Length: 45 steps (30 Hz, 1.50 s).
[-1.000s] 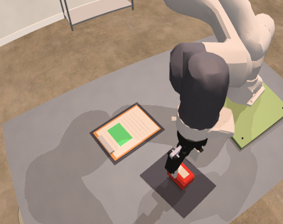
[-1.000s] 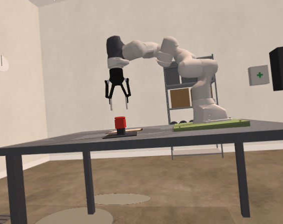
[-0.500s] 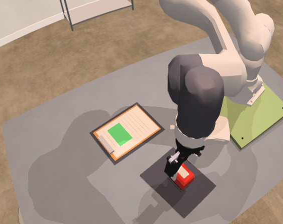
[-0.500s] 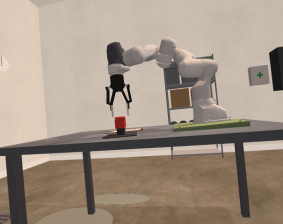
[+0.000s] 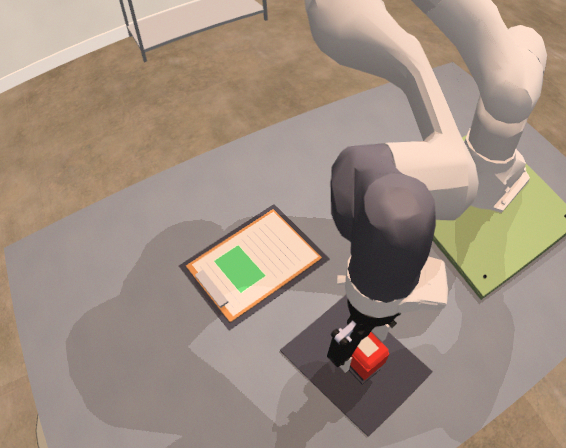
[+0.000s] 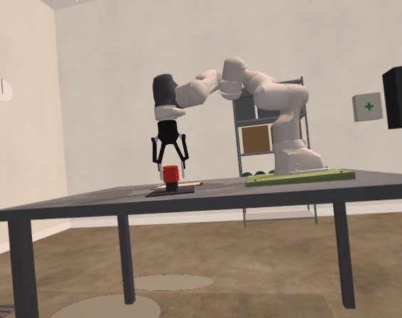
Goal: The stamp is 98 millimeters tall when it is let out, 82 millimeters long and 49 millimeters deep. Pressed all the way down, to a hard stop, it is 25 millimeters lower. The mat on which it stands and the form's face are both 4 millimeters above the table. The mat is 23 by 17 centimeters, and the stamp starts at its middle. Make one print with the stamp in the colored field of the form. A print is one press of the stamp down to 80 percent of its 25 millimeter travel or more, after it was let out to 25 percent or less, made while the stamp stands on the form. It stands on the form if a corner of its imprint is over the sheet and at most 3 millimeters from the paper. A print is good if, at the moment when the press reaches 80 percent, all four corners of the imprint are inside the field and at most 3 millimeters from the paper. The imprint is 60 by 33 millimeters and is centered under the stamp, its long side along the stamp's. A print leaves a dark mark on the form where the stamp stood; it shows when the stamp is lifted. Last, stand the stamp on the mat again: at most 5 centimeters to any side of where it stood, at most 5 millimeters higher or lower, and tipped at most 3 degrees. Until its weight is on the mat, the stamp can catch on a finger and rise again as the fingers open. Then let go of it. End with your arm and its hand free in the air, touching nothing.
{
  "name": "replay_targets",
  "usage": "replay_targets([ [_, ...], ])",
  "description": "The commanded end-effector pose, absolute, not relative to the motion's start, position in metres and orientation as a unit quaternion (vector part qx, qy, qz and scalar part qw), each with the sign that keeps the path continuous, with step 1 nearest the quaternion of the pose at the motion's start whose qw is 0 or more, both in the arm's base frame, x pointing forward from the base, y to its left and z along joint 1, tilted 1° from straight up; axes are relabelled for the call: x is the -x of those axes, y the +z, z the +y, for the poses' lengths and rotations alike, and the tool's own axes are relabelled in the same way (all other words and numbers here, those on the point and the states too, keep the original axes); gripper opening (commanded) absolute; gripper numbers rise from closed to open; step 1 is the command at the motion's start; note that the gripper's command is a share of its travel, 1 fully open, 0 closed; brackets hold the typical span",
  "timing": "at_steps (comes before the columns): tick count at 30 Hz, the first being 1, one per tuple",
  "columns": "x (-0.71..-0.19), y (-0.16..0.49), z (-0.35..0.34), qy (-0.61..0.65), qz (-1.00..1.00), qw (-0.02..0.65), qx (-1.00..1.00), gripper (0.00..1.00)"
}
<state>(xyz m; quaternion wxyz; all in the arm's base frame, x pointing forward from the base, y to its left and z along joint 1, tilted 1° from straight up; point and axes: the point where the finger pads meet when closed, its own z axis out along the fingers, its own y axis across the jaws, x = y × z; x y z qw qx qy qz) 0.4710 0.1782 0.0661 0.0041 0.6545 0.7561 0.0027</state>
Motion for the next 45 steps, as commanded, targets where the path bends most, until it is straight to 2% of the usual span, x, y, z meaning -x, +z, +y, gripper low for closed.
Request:
replay_targets([
  [1,-0.4749,0.0626,0.1824,0.011,0.751,0.006,-0.66,0.53],
  [19,-0.475,0.0582,0.1824,0.011,0.751,0.006,-0.66,0.53],
  [20,-0.475,0.0582,0.1824,0.011,0.751,0.006,-0.66,0.19],
  [45,-0.475,0.0582,0.1824,0.011,0.751,0.006,-0.66,0.19],
])
